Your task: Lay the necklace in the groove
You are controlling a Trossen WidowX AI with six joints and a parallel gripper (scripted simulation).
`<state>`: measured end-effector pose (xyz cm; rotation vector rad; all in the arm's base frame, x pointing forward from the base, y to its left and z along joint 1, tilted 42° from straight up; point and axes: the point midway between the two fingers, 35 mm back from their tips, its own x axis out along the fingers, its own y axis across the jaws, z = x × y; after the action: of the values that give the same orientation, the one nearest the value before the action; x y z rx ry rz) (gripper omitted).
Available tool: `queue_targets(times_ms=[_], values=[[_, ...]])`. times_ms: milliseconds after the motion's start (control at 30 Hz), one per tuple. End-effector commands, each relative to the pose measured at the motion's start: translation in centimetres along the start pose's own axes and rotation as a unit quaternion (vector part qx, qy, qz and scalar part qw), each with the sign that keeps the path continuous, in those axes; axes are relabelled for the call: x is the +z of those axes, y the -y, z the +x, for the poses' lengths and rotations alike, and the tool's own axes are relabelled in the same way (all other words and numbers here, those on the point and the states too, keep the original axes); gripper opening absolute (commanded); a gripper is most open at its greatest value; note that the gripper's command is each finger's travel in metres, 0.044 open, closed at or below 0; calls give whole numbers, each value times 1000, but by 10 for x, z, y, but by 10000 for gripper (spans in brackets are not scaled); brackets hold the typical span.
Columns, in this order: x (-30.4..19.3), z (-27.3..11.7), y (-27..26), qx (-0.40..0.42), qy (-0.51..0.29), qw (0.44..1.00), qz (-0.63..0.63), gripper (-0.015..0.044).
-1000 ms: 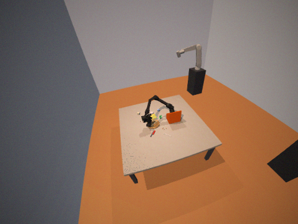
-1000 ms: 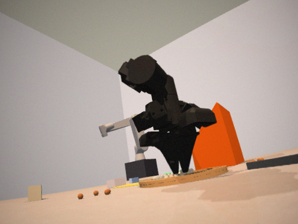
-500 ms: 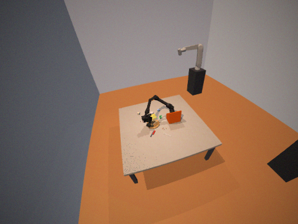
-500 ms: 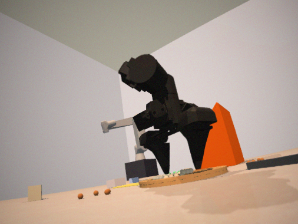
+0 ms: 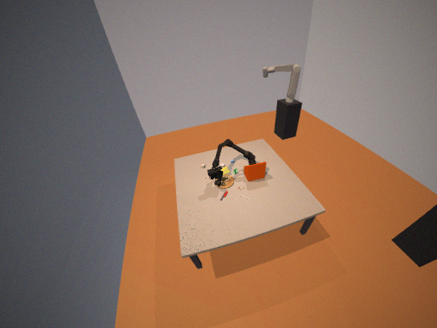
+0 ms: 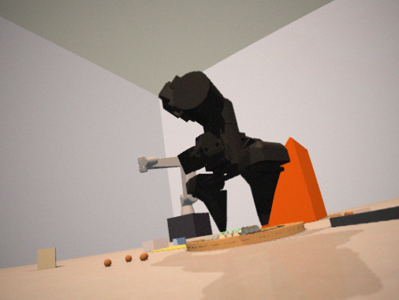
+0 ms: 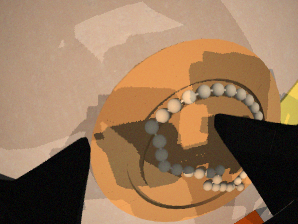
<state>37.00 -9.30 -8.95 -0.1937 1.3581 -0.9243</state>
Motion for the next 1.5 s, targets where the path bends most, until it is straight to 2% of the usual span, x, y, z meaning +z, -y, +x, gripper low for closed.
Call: queue_targets(times_ms=[0, 167, 333, 533, 667, 1467], values=[[-1, -5, 0, 0, 1, 1000, -10, 387], [-10, -32, 3, 1, 1, 996, -94, 256], [-10, -33, 3, 1, 1, 995, -97, 125], [-10, -17, 3, 0, 1, 995, -97, 120], [-8, -25, 3, 1, 3, 996, -92, 120], [-10, 7, 3, 0, 1, 995, -97, 120]])
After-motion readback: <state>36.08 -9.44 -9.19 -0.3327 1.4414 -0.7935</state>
